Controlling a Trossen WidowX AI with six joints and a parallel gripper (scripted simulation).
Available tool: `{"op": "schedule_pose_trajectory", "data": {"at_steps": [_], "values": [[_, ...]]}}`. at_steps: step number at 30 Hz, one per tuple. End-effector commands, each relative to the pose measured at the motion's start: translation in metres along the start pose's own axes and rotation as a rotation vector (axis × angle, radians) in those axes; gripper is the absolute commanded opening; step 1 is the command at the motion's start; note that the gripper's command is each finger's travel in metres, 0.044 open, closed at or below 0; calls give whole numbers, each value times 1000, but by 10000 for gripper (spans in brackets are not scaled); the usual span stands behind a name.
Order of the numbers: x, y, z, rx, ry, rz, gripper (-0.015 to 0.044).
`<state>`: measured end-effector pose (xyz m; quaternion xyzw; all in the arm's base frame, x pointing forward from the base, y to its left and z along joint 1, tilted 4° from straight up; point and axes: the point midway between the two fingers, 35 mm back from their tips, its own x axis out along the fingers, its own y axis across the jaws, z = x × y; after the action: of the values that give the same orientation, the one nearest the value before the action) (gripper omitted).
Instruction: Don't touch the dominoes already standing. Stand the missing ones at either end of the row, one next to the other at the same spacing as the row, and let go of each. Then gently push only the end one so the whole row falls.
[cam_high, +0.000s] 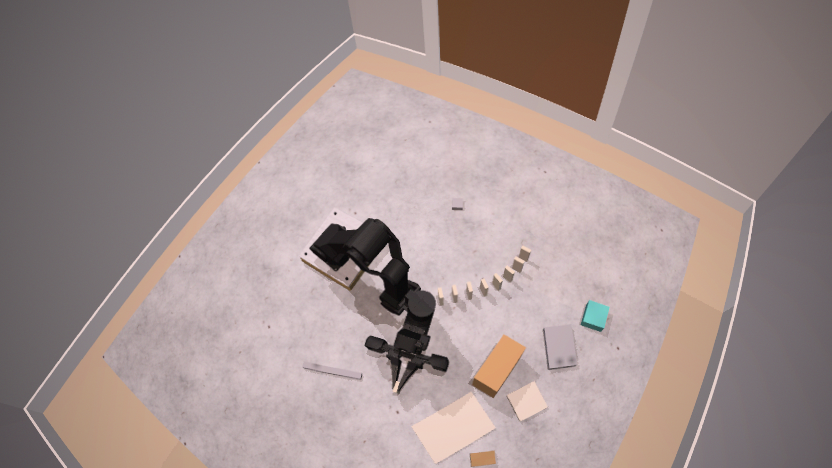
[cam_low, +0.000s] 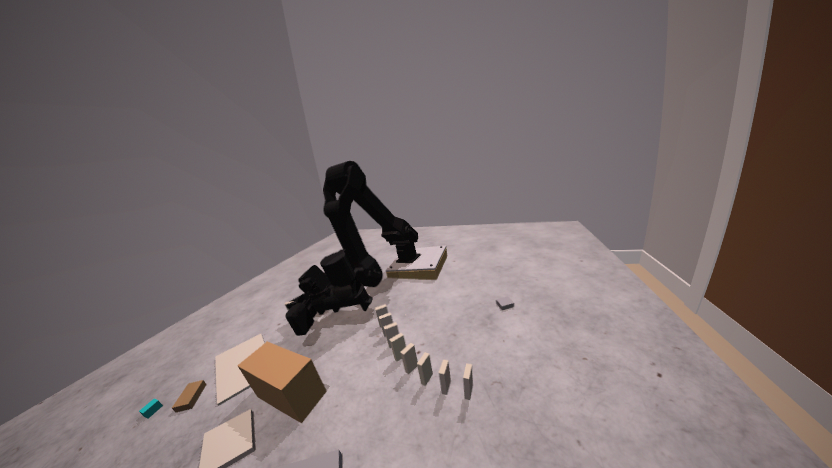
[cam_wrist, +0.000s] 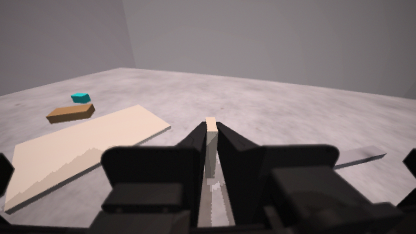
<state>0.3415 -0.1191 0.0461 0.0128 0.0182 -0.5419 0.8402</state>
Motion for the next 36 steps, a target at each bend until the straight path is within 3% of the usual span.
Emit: {"op": "schedule_pose_trajectory", "data": {"at_steps": [1,2,18,24,30,36], "values": [[0,0,-3,1,3,5,23],[0,0,-3,1,3,5,23],[0,0,-2,0,3,5,440],[-5,0,42,-3,2,1,440],[-5,1,47,-9,4,3,440],[29,44,49,-231,109,124,440]]}}
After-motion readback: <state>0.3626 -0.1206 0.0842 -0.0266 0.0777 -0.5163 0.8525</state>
